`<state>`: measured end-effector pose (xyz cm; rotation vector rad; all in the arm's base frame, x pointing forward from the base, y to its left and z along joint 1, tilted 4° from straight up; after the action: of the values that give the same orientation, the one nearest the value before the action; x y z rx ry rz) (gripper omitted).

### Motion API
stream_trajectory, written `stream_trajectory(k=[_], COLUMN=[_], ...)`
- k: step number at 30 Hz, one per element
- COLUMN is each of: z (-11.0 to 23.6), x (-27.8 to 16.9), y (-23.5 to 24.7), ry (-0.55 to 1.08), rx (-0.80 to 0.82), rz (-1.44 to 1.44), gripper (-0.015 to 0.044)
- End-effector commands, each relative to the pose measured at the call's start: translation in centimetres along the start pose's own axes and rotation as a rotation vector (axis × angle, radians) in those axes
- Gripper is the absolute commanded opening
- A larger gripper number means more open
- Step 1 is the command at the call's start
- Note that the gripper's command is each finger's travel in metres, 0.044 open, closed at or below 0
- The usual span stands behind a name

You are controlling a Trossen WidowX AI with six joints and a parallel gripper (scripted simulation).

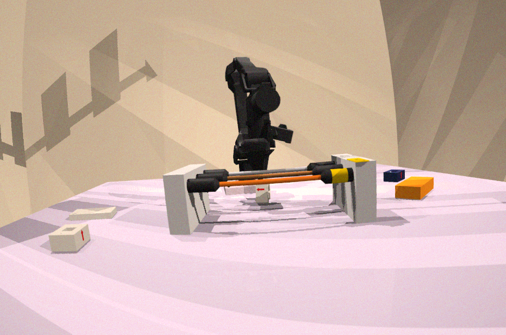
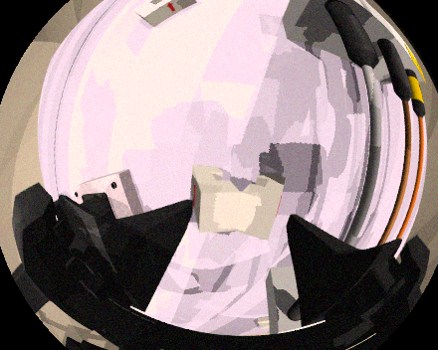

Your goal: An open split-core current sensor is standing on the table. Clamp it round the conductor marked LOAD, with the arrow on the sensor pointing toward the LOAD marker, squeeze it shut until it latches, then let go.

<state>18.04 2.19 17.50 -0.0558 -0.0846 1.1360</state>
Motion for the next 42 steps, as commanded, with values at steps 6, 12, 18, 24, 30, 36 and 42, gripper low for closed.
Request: stream_trajectory(k=[6, 12, 18, 24, 30, 36, 42], z=[-0.3, -0.3, -0.3, 0.1, 2.4, 4.9, 7.4], x=[0.0, 0.0, 0.0, 0.0, 0.2, 0.3, 0.4], y=[0.1, 0.1, 0.1, 0.0, -0.4, -0.7, -0.8], ry=[0.001, 0.001, 0.001, 0.001, 0.001, 0.001, 0.001], rx=[0.002, 0.002, 0.002, 0.003, 0.005, 0.007, 0.009], rz=[0.000, 0.000, 0.000, 0.000, 0.001, 0.002, 0.003], gripper=[0.0300, 0.0260, 0.0220, 0.0121, 0.0000, 0.0000, 0.0000])
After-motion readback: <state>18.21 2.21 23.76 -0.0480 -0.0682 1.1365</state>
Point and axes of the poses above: the point midway between the two fingers, 35 mm back from their tips, its own z axis back along the fingers, its own y axis across the jaws, x = y × z, the point moved 9 cm from there along z, back along the fingers, and after that the axes turned 10 degrees about -z, right-handed, at the moved point
